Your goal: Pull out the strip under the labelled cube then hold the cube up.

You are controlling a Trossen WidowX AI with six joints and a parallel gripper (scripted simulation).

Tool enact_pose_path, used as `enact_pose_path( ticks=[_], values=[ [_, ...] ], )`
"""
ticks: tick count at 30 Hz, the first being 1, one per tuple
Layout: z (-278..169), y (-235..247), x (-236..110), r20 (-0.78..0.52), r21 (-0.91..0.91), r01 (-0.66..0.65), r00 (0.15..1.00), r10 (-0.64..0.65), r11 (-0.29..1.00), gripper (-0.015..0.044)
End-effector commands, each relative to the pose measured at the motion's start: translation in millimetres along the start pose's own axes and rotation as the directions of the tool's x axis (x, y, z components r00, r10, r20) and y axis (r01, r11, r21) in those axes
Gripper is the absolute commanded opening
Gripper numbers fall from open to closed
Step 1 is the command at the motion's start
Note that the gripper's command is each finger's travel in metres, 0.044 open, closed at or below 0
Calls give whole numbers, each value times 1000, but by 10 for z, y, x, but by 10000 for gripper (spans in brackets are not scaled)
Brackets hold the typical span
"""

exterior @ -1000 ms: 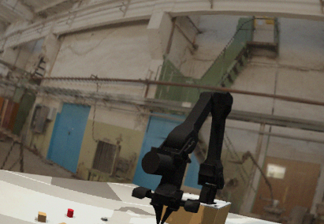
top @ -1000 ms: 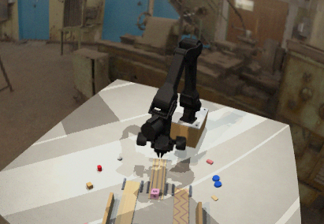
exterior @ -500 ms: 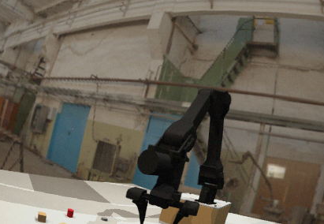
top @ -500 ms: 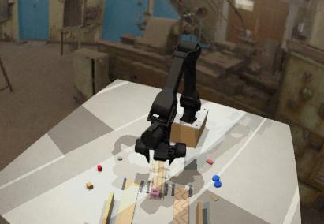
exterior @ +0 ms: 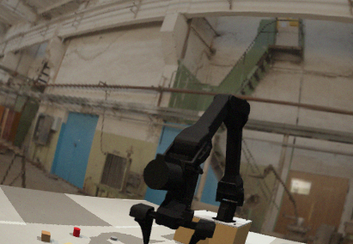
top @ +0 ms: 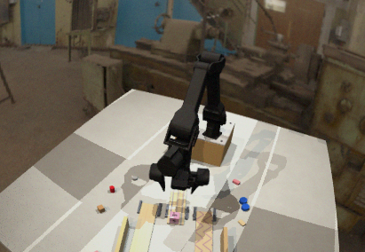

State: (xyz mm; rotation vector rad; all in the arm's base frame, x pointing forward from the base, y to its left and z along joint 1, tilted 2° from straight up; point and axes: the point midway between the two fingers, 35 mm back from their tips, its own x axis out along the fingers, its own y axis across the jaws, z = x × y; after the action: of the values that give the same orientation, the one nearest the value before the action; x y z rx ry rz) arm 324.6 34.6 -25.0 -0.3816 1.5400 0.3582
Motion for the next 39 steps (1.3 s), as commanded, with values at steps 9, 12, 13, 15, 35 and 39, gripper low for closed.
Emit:
enact_pose_path(
  ticks=[9,12,13,15,35,39],
  values=[
    [404,-16,-66,8,4,2,1000,-2,1000,440],
    [498,-19,-81,9,4,2,1000,-2,1000,440],
    [528,-20,-86,10,4,2,1000,-2,1000,440],
    [589,-21,-97,10,4,2,1000,-2,1000,440],
    [1005,-18,-136,14,4,2,1000,-2,1000,309],
    [1009,-19,-71,14,4,2,1000,-2,1000,250]
  ],
)
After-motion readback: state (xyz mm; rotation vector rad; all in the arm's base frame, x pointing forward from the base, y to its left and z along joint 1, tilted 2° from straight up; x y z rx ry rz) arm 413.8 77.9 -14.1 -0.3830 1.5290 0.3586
